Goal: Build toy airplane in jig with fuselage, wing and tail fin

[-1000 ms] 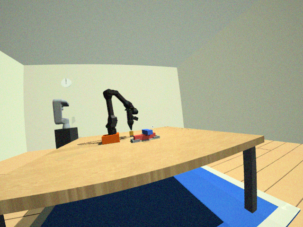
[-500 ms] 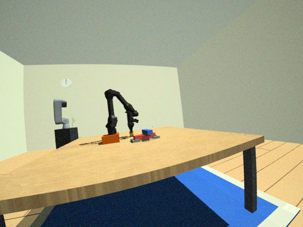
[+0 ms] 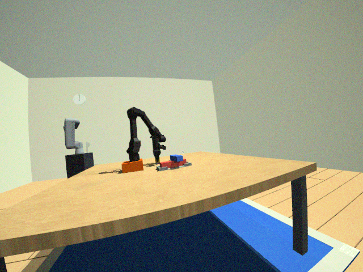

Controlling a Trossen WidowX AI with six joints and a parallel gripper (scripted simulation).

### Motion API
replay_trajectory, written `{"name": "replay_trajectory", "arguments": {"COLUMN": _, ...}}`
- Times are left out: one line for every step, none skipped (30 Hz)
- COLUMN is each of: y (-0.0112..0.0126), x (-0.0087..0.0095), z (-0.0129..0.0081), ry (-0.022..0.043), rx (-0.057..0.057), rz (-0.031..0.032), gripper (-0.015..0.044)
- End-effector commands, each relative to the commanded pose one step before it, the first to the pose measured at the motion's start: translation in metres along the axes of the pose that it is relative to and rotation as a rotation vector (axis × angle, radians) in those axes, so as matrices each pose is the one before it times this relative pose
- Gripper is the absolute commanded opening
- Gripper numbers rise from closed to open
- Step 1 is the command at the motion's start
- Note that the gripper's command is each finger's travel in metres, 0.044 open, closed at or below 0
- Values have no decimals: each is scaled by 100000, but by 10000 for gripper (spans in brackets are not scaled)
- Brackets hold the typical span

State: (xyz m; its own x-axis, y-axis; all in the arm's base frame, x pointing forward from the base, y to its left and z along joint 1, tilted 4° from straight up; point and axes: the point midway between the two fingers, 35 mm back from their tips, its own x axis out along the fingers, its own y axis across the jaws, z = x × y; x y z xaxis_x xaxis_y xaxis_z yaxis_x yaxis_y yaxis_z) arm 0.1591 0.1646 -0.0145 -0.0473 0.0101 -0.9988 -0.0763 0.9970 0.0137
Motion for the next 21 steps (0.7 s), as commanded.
{"name": "replay_trajectory", "arguments": {"y": 26, "x": 254, "z": -90, "ry": 296, "rx": 455, "rz": 405, "gripper": 414}}
{"name": "replay_trajectory", "arguments": {"y": 0, "x": 0, "z": 0, "ry": 0, "rx": 0, "rz": 0, "gripper": 387}}
{"name": "replay_trajectory", "arguments": {"y": 0, "x": 0, "z": 0, "ry": 0, "rx": 0, "rz": 0, "gripper": 361}}
{"name": "replay_trajectory", "arguments": {"y": 0, "x": 0, "z": 0, "ry": 0, "rx": 0, "rz": 0, "gripper": 335}}
{"name": "replay_trajectory", "arguments": {"y": 0, "x": 0, "z": 0, "ry": 0, "rx": 0, "rz": 0, "gripper": 309}}
{"name": "replay_trajectory", "arguments": {"y": 0, "x": 0, "z": 0, "ry": 0, "rx": 0, "rz": 0, "gripper": 282}}
{"name": "replay_trajectory", "arguments": {"y": 0, "x": 0, "z": 0, "ry": 0, "rx": 0, "rz": 0, "gripper": 256}}
{"name": "replay_trajectory", "arguments": {"y": 0, "x": 0, "z": 0, "ry": 0, "rx": 0, "rz": 0, "gripper": 230}}
{"name": "replay_trajectory", "arguments": {"y": 0, "x": 0, "z": 0, "ry": 0, "rx": 0, "rz": 0, "gripper": 204}}
{"name": "replay_trajectory", "arguments": {"y": 0, "x": 0, "z": 0, "ry": 0, "rx": 0, "rz": 0, "gripper": 177}}
{"name": "replay_trajectory", "arguments": {"y": 0, "x": 0, "z": 0, "ry": 0, "rx": 0, "rz": 0, "gripper": 151}}
{"name": "replay_trajectory", "arguments": {"y": 0, "x": 0, "z": 0, "ry": 0, "rx": 0, "rz": 0, "gripper": 125}}
{"name": "replay_trajectory", "arguments": {"y": 0, "x": 0, "z": 0, "ry": 0, "rx": 0, "rz": 0, "gripper": 99}}
{"name": "replay_trajectory", "arguments": {"y": 0, "x": 0, "z": 0, "ry": 0, "rx": 0, "rz": 0, "gripper": 72}}
{"name": "replay_trajectory", "arguments": {"y": 0, "x": 0, "z": 0, "ry": 0, "rx": 0, "rz": 0, "gripper": 66}}
{"name": "replay_trajectory", "arguments": {"y": 0, "x": 0, "z": 0, "ry": 0, "rx": 0, "rz": 0, "gripper": 59}}
{"name": "replay_trajectory", "arguments": {"y": 0, "x": 0, "z": 0, "ry": 0, "rx": 0, "rz": 0, "gripper": 53}}
{"name": "replay_trajectory", "arguments": {"y": 0, "x": 0, "z": 0, "ry": 0, "rx": 0, "rz": 0, "gripper": 46}}
{"name": "replay_trajectory", "arguments": {"y": 0, "x": 0, "z": 0, "ry": 0, "rx": 0, "rz": 0, "gripper": 39}}
{"name": "replay_trajectory", "arguments": {"y": 0, "x": 0, "z": 0, "ry": 0, "rx": 0, "rz": 0, "gripper": 32}}
{"name": "replay_trajectory", "arguments": {"y": 0, "x": 0, "z": 0, "ry": 0, "rx": 0, "rz": 0, "gripper": 26}}
